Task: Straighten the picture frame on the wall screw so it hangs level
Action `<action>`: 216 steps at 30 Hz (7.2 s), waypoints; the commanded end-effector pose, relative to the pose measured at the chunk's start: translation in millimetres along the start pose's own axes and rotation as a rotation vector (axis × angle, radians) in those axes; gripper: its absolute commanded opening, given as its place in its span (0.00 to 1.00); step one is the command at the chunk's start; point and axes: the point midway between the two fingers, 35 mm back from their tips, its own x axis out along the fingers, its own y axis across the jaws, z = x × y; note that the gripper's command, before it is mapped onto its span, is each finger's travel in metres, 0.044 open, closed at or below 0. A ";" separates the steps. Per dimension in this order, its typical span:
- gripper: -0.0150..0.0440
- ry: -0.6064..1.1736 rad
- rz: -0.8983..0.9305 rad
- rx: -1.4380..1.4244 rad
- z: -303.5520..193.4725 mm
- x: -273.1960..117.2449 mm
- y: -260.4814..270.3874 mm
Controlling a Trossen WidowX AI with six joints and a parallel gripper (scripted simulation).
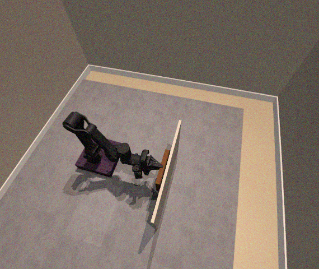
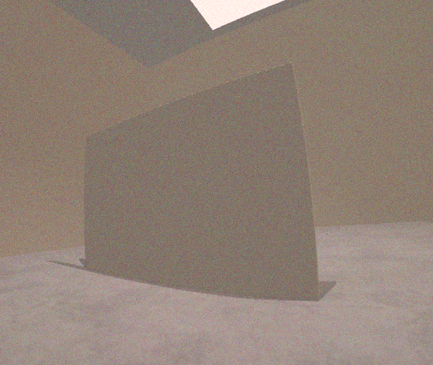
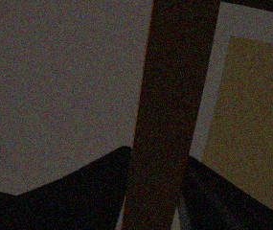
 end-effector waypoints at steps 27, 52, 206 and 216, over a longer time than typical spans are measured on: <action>0.69 0.004 -0.006 -0.414 2.7 -95.2 -2.7; 0.69 0.079 -0.054 -0.459 -15.2 -184.0 30.7; 0.69 0.003 0.001 -0.329 -3.1 -30.0 -6.2; 0.69 0.003 0.003 -0.329 -3.2 -13.9 -5.6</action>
